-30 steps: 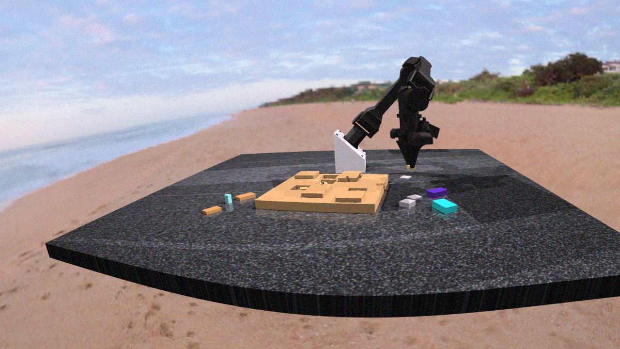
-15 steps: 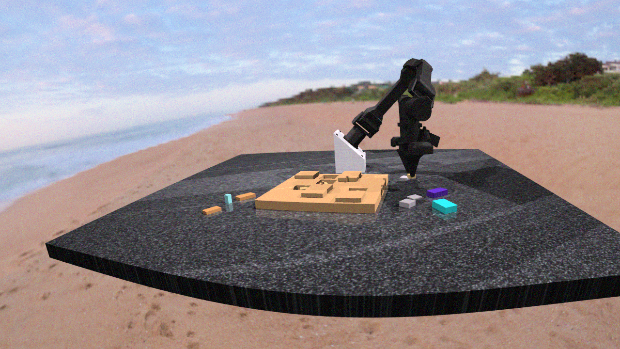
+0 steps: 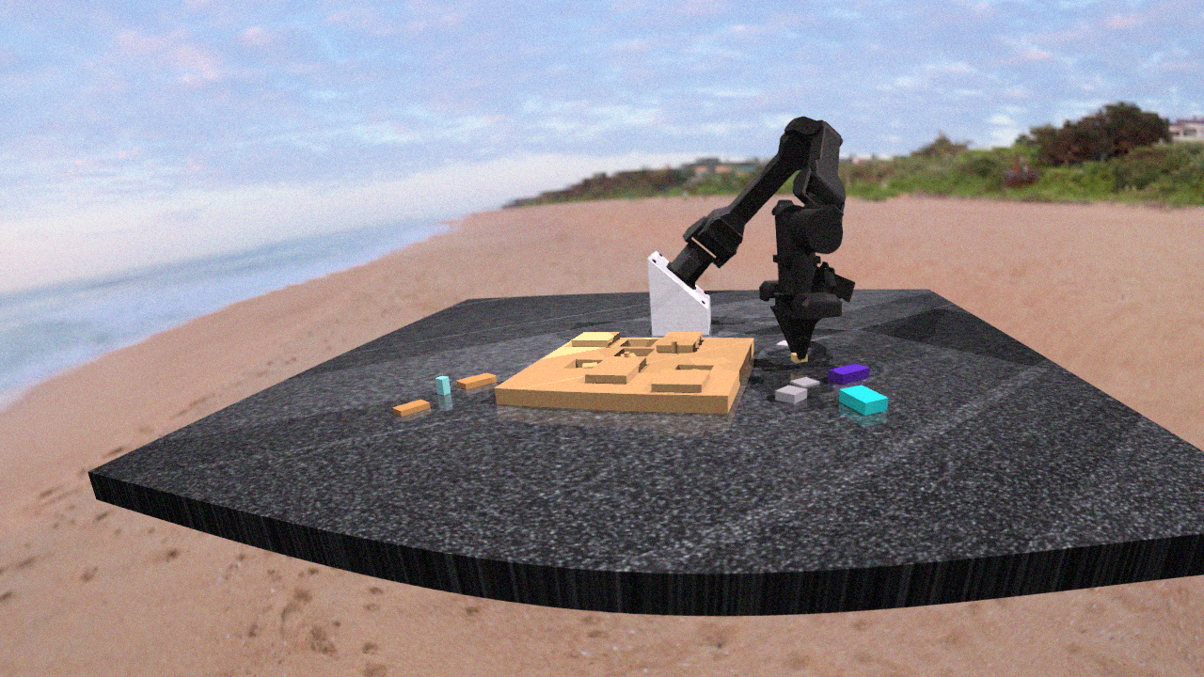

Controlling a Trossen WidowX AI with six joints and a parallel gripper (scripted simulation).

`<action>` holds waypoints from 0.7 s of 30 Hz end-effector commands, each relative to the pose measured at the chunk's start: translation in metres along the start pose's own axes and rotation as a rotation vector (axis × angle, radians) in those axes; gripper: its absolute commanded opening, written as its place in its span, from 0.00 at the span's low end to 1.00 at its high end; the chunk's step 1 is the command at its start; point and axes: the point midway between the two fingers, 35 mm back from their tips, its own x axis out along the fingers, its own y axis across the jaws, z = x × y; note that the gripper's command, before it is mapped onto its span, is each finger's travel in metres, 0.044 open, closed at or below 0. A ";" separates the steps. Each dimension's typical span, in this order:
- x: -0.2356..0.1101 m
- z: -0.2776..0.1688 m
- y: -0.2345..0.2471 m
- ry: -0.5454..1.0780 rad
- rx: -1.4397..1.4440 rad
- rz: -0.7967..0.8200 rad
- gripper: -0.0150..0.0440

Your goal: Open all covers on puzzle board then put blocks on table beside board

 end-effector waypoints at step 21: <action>0.008 0.001 0.002 -0.002 0.001 0.002 1.00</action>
